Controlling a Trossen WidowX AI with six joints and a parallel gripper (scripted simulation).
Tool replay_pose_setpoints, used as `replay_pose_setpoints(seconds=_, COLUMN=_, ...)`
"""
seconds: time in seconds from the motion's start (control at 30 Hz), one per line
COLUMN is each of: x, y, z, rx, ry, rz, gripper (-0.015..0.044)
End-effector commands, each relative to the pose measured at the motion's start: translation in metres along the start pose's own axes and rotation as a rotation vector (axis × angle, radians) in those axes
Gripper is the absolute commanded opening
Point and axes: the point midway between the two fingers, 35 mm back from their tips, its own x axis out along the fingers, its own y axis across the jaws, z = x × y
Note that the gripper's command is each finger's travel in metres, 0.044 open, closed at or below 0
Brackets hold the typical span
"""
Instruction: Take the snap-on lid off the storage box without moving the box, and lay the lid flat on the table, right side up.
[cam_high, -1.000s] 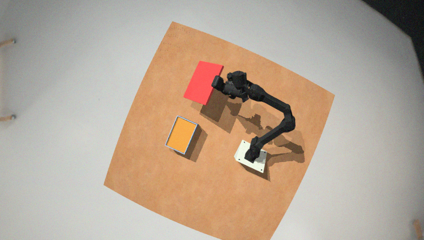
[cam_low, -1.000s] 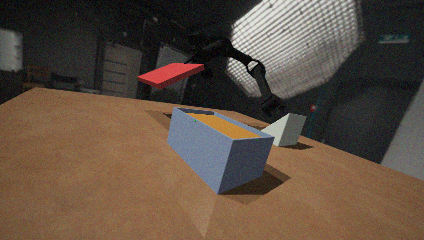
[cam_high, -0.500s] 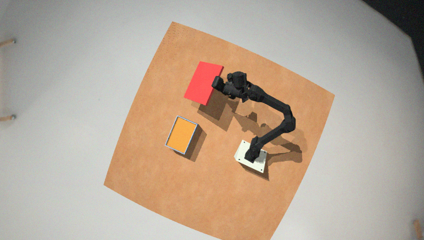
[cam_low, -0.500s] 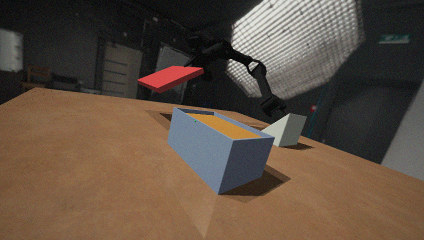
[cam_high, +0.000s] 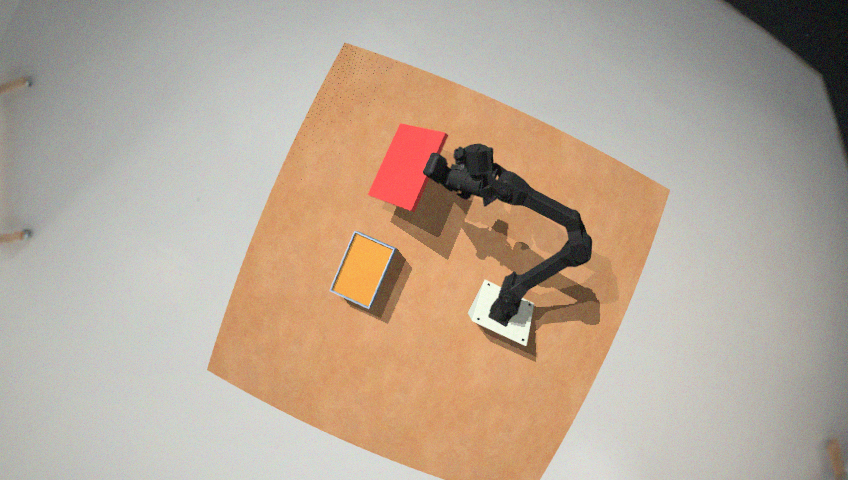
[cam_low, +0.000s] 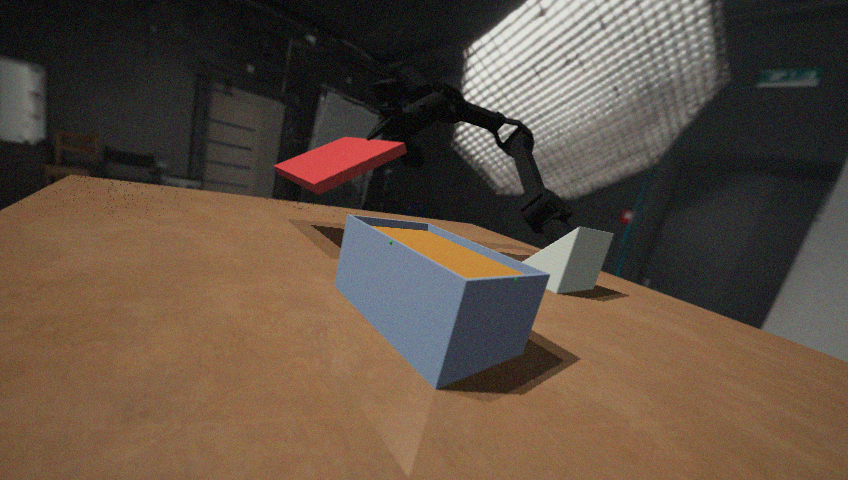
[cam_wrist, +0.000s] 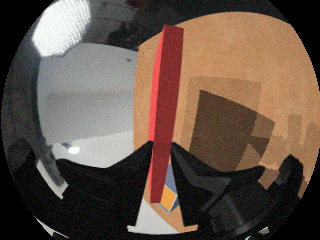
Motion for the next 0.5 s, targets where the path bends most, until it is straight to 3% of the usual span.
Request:
replay_pose_setpoints(seconds=0.0, x=0.0008, y=-0.0009, z=0.0003, rx=0.000, ry=0.001, rz=0.012, gripper=0.0000)
replay_pose_setpoints(seconds=0.47, x=0.0079, y=-0.0093, z=0.0004, rx=-0.001, ry=0.000, rz=0.013, gripper=0.0000)
